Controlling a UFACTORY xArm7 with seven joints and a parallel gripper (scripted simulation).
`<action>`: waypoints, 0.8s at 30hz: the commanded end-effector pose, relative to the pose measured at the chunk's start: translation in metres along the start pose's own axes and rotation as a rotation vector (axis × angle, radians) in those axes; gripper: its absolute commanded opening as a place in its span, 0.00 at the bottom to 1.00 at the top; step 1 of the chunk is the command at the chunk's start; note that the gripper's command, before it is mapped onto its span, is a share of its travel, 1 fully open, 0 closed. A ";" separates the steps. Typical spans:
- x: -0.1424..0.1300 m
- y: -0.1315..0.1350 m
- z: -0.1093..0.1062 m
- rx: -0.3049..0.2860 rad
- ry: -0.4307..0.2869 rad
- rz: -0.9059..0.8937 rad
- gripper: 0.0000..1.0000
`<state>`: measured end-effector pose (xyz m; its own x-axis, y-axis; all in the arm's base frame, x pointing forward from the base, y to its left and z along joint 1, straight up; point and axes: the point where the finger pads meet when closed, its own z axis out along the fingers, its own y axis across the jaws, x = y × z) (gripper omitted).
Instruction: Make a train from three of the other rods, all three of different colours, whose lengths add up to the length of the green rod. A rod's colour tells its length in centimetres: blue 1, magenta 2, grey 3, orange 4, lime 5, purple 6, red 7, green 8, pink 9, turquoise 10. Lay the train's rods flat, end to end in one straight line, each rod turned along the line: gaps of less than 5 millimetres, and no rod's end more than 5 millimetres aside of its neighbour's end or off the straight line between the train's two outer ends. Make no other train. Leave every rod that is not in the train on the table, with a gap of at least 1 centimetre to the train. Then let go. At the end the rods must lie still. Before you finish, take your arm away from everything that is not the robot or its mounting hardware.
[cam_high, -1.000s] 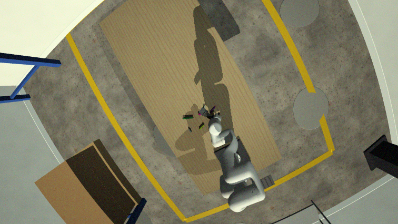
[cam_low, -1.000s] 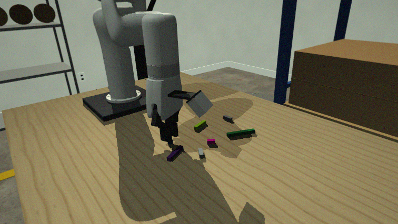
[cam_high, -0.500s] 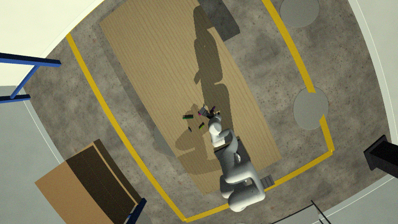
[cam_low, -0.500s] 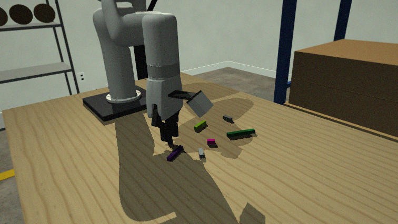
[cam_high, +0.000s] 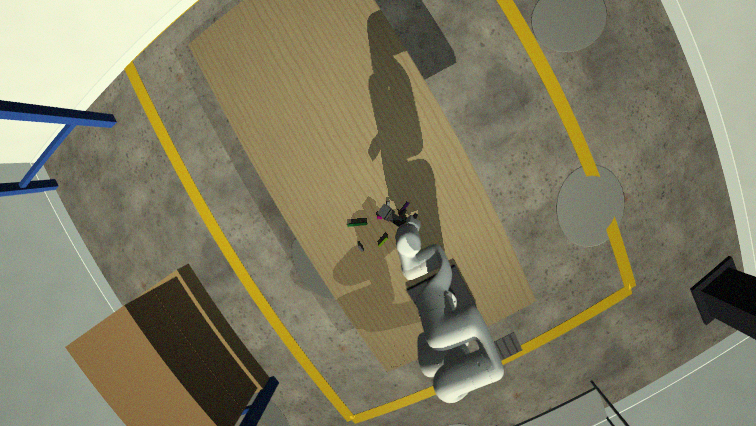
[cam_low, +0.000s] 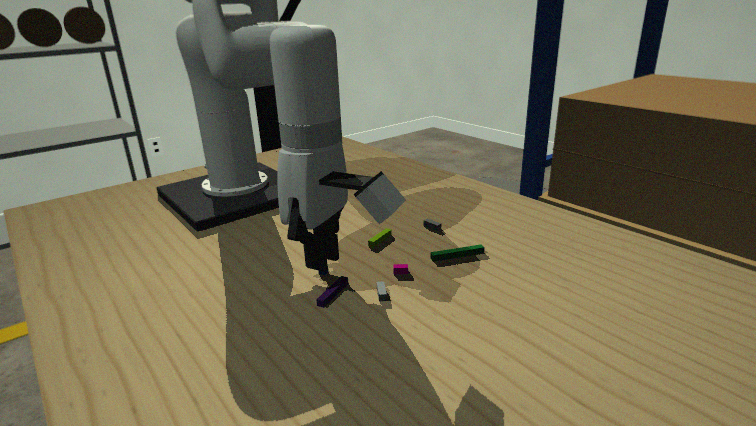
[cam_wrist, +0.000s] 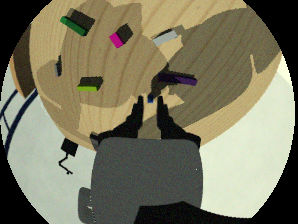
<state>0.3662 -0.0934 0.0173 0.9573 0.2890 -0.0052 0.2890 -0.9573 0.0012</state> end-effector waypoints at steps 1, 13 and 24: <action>0.001 0.001 -0.001 -0.002 0.003 0.000 0.24; 0.001 0.001 -0.001 -0.002 0.003 0.000 0.24; 0.001 0.001 0.001 -0.002 0.003 0.000 0.24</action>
<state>0.3663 -0.0934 0.0164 0.9573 0.2890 -0.0050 0.2890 -0.9573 0.0013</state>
